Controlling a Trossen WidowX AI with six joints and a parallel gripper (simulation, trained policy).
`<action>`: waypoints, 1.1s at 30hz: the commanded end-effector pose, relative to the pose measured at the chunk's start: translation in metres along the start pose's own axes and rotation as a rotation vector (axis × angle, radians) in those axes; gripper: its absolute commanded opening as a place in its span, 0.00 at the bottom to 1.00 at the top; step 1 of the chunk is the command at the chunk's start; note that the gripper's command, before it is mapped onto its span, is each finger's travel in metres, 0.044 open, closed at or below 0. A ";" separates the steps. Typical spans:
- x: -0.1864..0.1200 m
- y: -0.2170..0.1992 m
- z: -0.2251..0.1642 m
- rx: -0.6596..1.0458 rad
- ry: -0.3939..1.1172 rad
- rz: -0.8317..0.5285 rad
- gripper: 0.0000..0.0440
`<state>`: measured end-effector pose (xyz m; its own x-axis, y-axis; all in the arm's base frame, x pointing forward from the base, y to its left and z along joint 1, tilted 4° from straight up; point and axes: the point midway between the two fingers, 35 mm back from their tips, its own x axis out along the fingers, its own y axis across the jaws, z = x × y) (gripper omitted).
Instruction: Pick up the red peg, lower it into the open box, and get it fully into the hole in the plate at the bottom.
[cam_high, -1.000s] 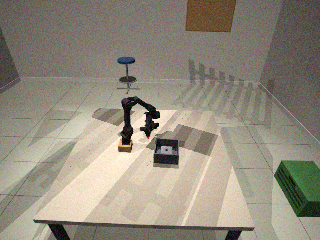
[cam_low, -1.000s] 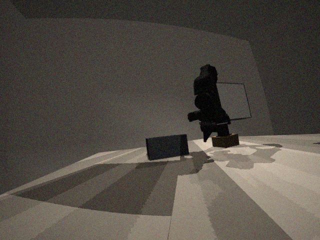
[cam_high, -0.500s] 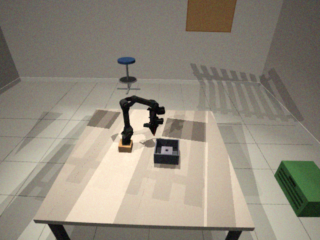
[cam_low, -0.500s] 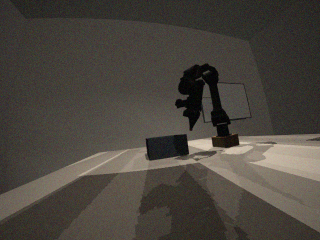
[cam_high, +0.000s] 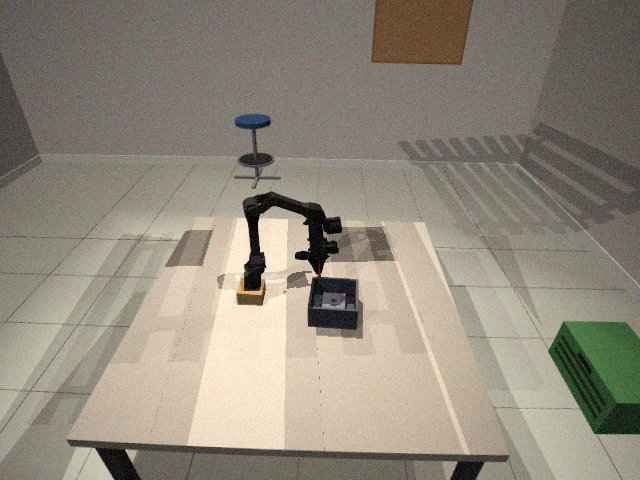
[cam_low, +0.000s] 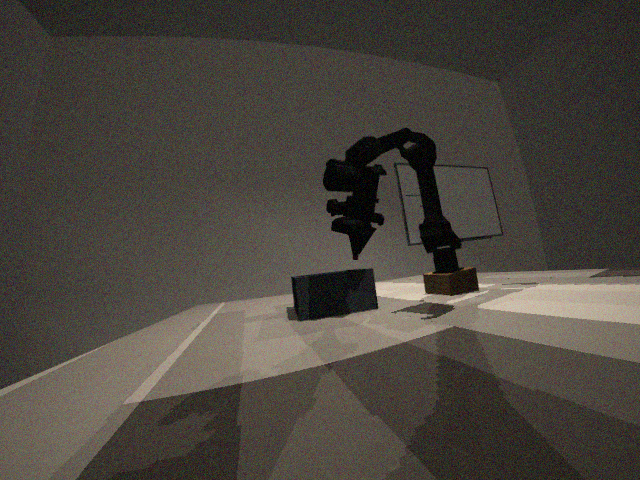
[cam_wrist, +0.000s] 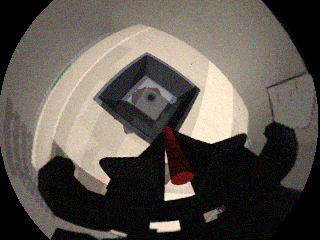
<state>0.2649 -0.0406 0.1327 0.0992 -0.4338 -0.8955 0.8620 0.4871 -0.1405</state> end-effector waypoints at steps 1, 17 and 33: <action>0.011 0.002 0.016 0.018 -0.007 -0.004 0.00; 0.060 0.008 0.063 -0.005 0.030 0.046 0.00; 0.104 0.017 0.060 -0.163 0.133 0.104 0.27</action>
<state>0.3195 -0.1223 0.0719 0.1198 -0.3006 -0.9462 0.7771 0.6215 -0.0991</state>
